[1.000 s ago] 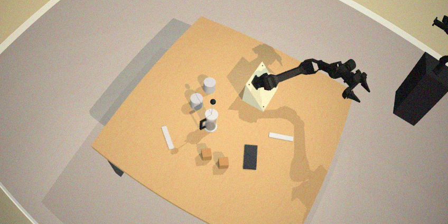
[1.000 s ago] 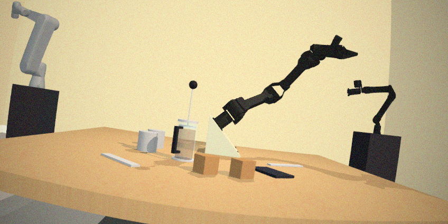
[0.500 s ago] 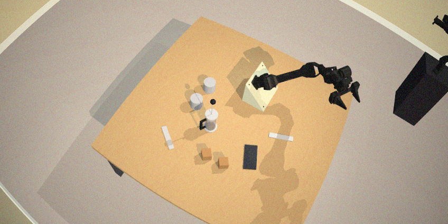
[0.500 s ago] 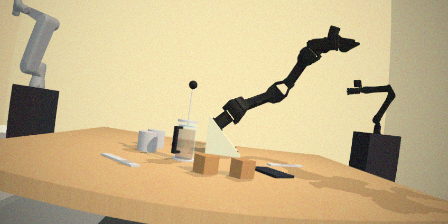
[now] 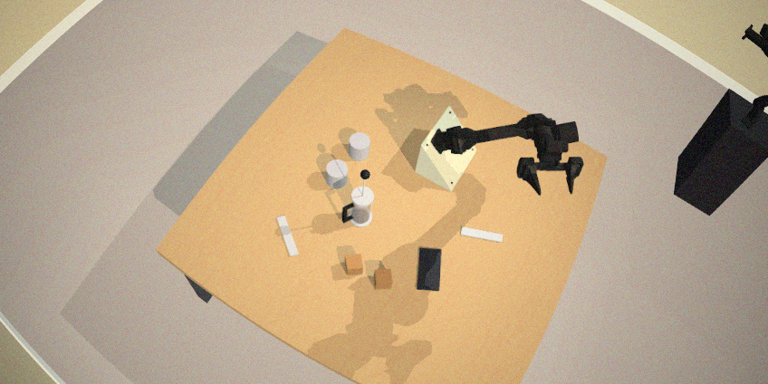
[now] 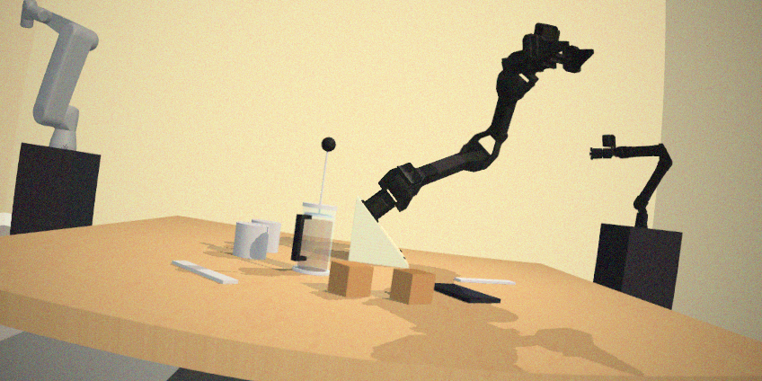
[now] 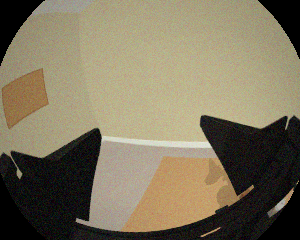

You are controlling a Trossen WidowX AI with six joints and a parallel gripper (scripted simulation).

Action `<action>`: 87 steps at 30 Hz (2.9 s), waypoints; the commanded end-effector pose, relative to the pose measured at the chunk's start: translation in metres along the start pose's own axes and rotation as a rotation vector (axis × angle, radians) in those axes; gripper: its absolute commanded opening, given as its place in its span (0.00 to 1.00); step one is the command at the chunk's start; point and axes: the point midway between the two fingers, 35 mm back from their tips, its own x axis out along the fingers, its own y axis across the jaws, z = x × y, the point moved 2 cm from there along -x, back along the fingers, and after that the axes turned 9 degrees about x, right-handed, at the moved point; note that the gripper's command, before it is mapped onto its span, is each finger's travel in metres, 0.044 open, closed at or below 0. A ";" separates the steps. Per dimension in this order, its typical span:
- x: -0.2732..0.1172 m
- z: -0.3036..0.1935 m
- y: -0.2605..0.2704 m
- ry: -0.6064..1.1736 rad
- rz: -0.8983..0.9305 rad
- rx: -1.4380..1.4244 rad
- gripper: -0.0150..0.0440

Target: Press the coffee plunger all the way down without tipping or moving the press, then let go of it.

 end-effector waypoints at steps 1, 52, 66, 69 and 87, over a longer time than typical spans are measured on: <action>0.001 0.007 -0.040 -0.002 -0.092 -0.022 1.00; -0.230 -0.110 -0.455 0.357 -0.901 0.071 1.00; -0.217 -0.118 -0.472 0.357 -0.899 0.070 1.00; -0.214 -0.119 -0.475 0.357 -0.899 0.070 1.00; -0.209 -0.122 -0.480 0.355 -0.897 0.070 0.51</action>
